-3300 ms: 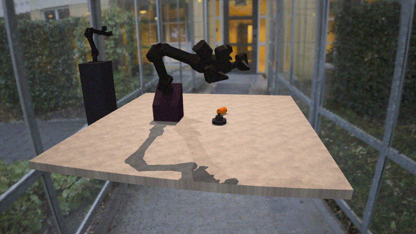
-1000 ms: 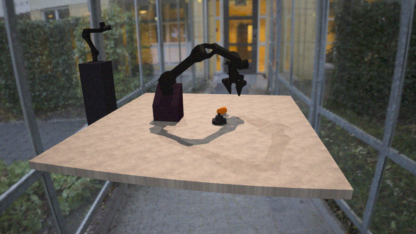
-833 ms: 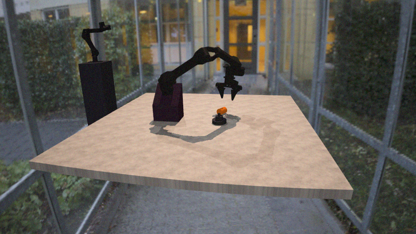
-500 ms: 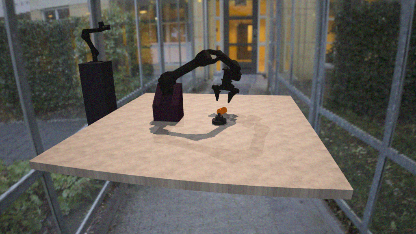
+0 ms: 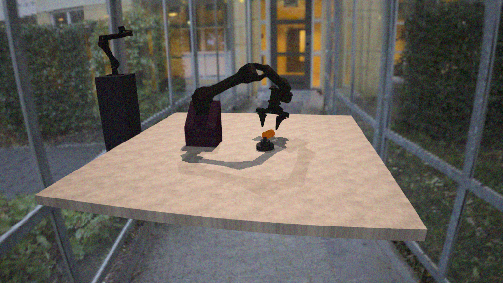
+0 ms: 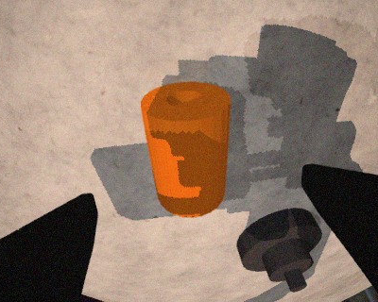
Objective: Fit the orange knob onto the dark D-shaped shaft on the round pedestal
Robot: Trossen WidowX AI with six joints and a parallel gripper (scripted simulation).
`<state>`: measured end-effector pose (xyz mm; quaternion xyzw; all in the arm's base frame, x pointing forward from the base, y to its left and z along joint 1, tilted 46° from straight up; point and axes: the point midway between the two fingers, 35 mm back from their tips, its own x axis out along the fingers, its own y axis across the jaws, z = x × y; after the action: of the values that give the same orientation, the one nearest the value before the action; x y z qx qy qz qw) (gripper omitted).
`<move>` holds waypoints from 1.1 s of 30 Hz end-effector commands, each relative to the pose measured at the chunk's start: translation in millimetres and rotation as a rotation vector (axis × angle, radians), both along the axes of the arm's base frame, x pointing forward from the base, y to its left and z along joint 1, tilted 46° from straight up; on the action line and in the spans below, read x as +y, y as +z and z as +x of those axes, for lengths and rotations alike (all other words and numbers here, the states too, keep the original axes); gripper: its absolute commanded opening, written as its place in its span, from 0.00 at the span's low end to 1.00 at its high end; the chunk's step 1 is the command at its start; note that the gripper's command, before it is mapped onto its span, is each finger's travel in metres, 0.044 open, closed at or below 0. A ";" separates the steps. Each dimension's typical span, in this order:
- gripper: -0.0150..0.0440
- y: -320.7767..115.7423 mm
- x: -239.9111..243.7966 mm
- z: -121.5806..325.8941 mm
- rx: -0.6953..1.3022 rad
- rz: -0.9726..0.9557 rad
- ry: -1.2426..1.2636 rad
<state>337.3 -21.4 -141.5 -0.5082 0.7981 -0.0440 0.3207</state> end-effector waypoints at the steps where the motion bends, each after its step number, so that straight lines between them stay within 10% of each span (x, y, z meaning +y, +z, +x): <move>1: 1.00 -7.4 -7.4 -2.4 0.010 -0.003 0.000; 22: 1.00 -29.3 -30.1 -5.6 0.010 -0.005 -0.001; 33: 0.66 -29.3 -30.1 -5.6 0.010 -0.005 -0.001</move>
<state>332.0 -50.7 -169.9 -0.5074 0.8002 -0.0445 0.3167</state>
